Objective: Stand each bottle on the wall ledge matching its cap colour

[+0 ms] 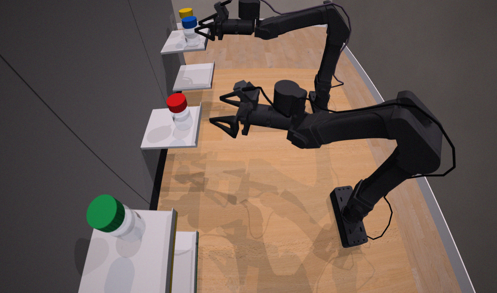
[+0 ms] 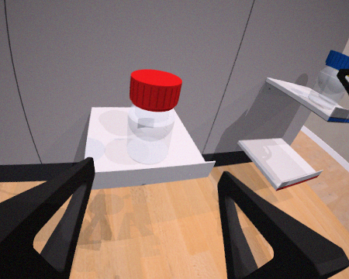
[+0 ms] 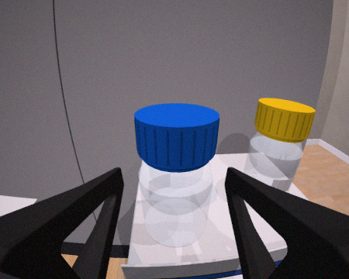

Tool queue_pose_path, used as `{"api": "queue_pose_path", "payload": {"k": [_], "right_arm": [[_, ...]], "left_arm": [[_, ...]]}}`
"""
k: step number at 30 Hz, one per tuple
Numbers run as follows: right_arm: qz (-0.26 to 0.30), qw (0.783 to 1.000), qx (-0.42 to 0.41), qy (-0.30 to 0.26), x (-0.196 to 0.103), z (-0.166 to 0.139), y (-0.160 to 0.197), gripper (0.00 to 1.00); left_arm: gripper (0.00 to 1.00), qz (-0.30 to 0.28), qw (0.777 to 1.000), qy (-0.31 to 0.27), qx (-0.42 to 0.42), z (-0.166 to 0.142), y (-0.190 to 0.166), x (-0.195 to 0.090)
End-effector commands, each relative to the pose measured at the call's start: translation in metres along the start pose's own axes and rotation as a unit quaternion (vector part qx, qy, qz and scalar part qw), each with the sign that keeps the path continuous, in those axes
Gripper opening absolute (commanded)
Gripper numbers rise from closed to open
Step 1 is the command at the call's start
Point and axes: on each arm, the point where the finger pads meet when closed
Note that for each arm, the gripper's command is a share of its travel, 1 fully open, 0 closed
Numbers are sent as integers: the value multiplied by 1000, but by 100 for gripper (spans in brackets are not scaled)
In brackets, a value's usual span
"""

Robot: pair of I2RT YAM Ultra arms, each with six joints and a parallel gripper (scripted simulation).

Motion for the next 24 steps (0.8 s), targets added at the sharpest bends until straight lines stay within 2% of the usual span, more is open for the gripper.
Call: {"api": "queue_pose_path", "payload": {"k": [1,10,12,18,21,24], "right_arm": [[-1,1000,6,4,-15,3,-6,68],[-1,1000,2,6,-94,1,-5,68],[-1,1000,-5,-10,-97,13,-2,68],[0,1000,-5,-4,-90,8,-2,68],[15,1000,-2,22,-96,-5,0,100],[20,998,0,56,-107,-25,-11,100]], "left_arm": [[88,16,1000,0,0,3,8,-8],[88,14,1000,-3,2,5,8,-5],[88,14,1000,-3,2,5,8,-5],[88,14,1000,-3,2,5,8,-5],[88,14,1000,12,11,-3,10,-7],[88,10,999,32,21,-7,18,-12]]}}
Point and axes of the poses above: on each arm, the point where the finger pads meet when closed, its own x axis out along the fingers, its own y axis across the jaws, z = x × y, and after that the axes turned 2 degrees about x, right-handed
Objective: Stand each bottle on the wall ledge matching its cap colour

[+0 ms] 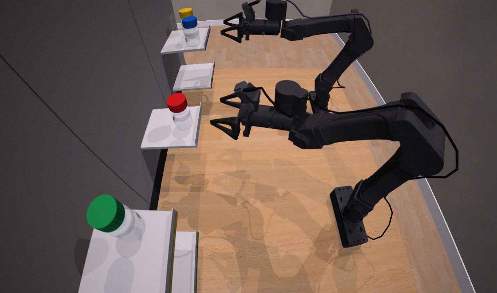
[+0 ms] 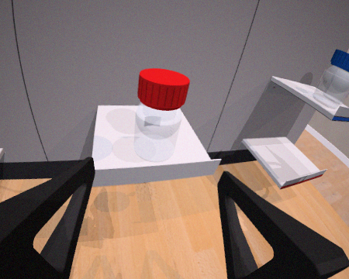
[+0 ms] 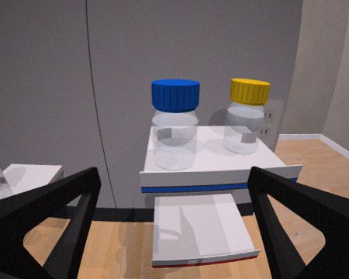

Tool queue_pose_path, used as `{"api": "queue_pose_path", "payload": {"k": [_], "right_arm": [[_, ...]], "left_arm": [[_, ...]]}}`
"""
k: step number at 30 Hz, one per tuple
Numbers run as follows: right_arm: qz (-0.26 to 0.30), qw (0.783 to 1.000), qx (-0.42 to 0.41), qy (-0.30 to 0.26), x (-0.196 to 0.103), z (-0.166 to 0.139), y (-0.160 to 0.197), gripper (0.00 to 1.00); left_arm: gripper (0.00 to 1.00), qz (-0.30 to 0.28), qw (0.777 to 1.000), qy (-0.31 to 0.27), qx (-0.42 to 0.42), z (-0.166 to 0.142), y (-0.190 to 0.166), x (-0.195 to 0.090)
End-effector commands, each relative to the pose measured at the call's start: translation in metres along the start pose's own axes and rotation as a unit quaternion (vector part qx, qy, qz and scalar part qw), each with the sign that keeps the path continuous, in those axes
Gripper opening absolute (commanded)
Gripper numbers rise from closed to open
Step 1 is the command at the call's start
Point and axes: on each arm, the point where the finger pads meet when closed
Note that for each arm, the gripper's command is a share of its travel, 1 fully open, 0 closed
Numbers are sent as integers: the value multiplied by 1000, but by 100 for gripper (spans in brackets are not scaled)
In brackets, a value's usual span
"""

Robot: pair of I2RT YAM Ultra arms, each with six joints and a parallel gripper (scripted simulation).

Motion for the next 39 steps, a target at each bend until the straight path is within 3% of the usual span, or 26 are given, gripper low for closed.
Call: {"api": "queue_pose_path", "payload": {"k": [1,5,7,13,21,32,37,38,39], "right_arm": [[5,999,0,54,-16,-30,-14,100],[-12,996,2,86,-30,-52,-40,100],[-12,996,2,86,-30,-52,-40,100],[-38,992,9,120,-44,-77,-70,100],[-51,991,12,124,-48,-80,-80,100],[-52,991,13,125,-48,-80,-81,100],[-53,992,10,115,-46,-73,-80,100],[-60,990,14,124,-47,-77,-82,100],[-64,990,19,128,-50,-80,-82,100]], "left_arm": [[88,3,999,34,21,-6,19,-11],[88,17,999,39,21,23,58,-25],[88,17,999,39,21,23,58,-25],[88,54,998,21,9,76,130,-53],[88,108,994,-9,3,134,206,-84],[88,150,988,-24,4,159,247,-94],[88,150,988,-25,4,160,247,-94],[99,144,989,-28,6,161,245,-93],[100,144,989,-26,8,157,245,-93]]}}
Point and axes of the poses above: on each arm, the point where the finger pads meet when closed, its own x axis out along the fingers, its own y axis across the jaws, z = x × y, and after that the axes turned 2 degrees about x, right-handed
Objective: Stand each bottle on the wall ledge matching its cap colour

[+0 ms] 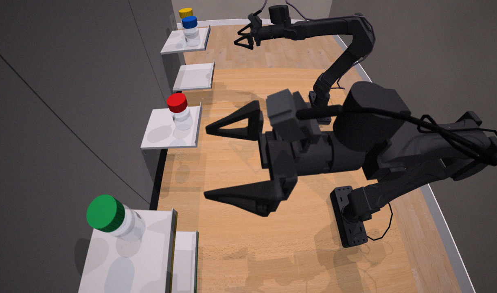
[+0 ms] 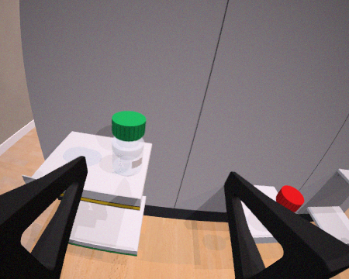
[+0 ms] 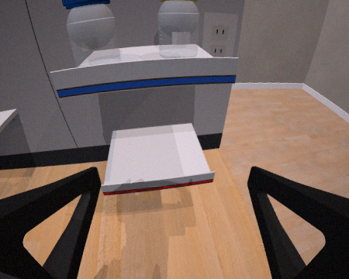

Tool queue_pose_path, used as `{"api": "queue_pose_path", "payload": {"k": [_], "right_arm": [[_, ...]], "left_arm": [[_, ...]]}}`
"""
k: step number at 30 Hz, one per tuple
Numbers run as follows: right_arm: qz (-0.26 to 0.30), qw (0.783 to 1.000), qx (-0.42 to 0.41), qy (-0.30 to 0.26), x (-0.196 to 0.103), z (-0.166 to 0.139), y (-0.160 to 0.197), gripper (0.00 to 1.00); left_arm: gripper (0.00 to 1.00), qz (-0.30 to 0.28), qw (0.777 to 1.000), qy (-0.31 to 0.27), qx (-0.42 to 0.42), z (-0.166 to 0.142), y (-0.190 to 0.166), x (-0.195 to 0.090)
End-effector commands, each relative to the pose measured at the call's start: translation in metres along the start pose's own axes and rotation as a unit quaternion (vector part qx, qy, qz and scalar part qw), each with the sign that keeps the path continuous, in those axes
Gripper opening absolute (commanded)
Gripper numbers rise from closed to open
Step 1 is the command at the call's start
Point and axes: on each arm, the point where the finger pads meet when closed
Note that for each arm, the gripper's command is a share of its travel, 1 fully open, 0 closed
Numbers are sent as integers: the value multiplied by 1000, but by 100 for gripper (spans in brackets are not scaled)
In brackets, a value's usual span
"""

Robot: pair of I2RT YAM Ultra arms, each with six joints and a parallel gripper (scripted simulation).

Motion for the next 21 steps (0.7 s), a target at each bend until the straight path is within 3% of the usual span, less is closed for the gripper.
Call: {"api": "queue_pose_path", "payload": {"k": [1,6,14,17,19,21], "right_arm": [[-10,1000,6,5,-6,-2,-2,100],[-20,999,15,24,-10,-7,14,100],[-16,1000,6,10,-30,26,91,100],[4,1000,-1,14,-30,30,125,100],[4,1000,-1,14,-30,30,125,100],[30,999,-7,12,-34,36,158,100]], "left_arm": [[100,-11,1000,12,8,-4,-2,3],[100,-15,999,-13,29,-8,1,-5],[100,-1,997,7,71,-81,23,-17],[100,4,997,17,80,-103,30,-21],[100,4,997,17,80,-103,30,-21],[100,7,996,24,86,-117,34,-23]]}}
Point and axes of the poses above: on each arm, the point where the finger pads meet when closed, its own x axis out along the fingers, its own y axis across the jaws, z = x × y, and after that the axes turned 2 degrees about x, right-handed
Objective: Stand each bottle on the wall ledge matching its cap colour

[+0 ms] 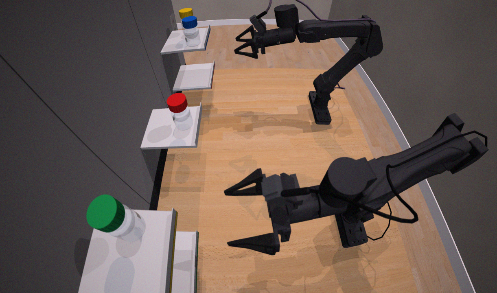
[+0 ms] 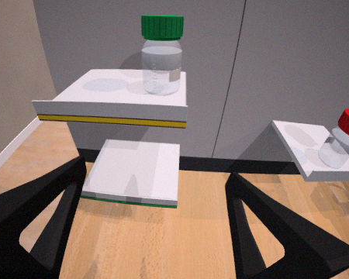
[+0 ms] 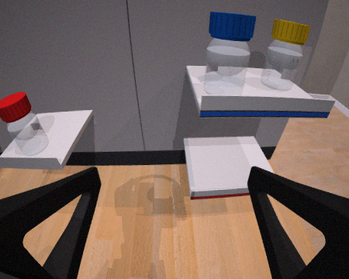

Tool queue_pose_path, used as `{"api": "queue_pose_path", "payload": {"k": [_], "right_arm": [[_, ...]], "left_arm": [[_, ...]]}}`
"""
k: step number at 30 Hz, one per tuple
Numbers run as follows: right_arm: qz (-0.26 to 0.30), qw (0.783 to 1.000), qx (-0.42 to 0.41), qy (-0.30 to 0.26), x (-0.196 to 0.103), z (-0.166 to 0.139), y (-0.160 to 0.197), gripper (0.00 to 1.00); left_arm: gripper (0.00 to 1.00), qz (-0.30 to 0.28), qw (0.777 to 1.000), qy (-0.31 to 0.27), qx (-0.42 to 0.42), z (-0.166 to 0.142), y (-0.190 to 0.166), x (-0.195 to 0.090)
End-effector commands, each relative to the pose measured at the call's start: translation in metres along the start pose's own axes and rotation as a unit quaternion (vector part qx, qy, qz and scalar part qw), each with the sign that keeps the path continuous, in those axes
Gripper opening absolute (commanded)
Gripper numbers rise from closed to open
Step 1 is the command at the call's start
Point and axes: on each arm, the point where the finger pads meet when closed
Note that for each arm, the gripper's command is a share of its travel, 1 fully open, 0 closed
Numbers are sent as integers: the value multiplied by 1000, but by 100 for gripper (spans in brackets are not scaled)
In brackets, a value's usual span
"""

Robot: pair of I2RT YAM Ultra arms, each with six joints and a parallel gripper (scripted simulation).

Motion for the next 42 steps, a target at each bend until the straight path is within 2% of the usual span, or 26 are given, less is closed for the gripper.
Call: {"api": "queue_pose_path", "payload": {"k": [1,8,13,23,36,38,40,42], "right_arm": [[-13,1000,5,10,-2,11,28,100],[63,998,-12,5,-13,34,135,100],[107,994,-22,5,-21,44,194,100],[135,991,-26,4,-26,50,224,100],[134,991,-25,2,-26,52,223,100],[134,991,-25,2,-26,52,223,100],[138,990,-22,-12,-25,56,225,81],[145,989,-15,-31,-21,63,228,81]], "left_arm": [[100,1,999,-34,21,2,4,-6],[100,9,1000,-4,28,-43,11,-8],[100,10,1000,7,26,-53,11,-7],[100,8,1000,14,24,-56,10,-7],[100,12,1000,4,23,-48,11,-8],[100,8,1000,22,20,-56,10,-8],[100,7,999,27,19,-52,10,-9],[100,3,999,45,16,-52,10,-11]]}}
Point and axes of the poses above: on each arm, the point where the finger pads meet when closed, its own x axis out along the fingers, its own y axis across the jaws, z = x × y, and after that the axes turned 2 degrees about x, right-handed
